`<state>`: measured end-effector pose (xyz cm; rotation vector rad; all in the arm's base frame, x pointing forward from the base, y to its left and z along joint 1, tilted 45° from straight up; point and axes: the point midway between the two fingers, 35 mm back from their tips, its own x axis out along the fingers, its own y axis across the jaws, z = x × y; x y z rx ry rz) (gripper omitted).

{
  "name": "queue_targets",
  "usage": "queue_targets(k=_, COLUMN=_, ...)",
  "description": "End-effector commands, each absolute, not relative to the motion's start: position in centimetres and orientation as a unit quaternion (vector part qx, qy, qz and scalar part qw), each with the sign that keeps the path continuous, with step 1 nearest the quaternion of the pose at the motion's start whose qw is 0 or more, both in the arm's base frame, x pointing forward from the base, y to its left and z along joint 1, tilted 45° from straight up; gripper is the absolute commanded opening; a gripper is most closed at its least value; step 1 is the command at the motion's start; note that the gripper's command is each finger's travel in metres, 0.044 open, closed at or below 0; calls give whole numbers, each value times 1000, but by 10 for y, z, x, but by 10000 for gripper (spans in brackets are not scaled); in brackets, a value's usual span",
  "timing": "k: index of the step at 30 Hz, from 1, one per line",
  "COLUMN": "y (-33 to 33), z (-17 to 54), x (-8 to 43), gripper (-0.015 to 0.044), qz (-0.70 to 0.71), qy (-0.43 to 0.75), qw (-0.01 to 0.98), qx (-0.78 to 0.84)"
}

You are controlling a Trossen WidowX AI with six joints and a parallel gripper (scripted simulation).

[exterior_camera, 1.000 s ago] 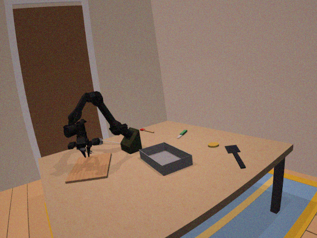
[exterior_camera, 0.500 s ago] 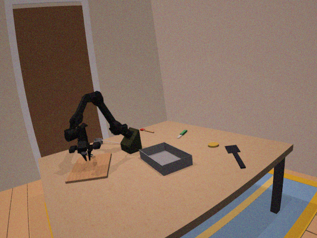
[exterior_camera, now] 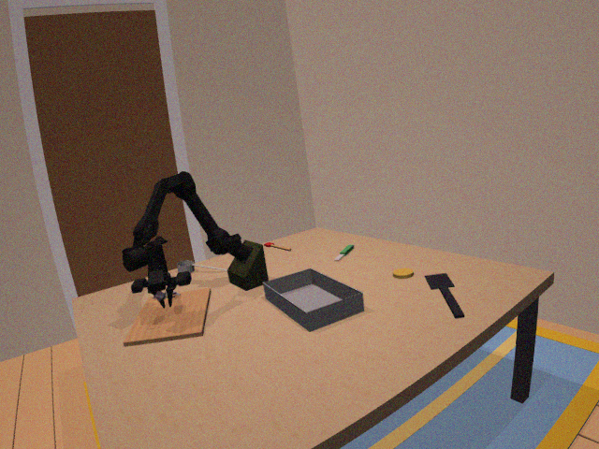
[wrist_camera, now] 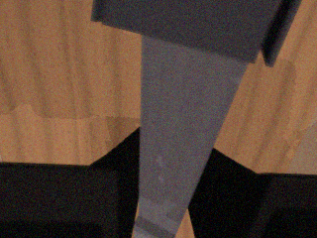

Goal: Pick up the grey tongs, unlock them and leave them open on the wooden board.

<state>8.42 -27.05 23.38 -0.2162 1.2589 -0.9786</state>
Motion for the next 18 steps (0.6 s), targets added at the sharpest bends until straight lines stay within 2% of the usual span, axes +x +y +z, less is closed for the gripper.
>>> queue_targets(k=1, y=-270, z=234, x=84, gripper=-71, qz=-438, qy=564, qw=693, qx=-97)
queue_targets(k=18, y=-270, z=234, x=84, gripper=375, qz=-438, qy=564, qw=693, qx=-97)
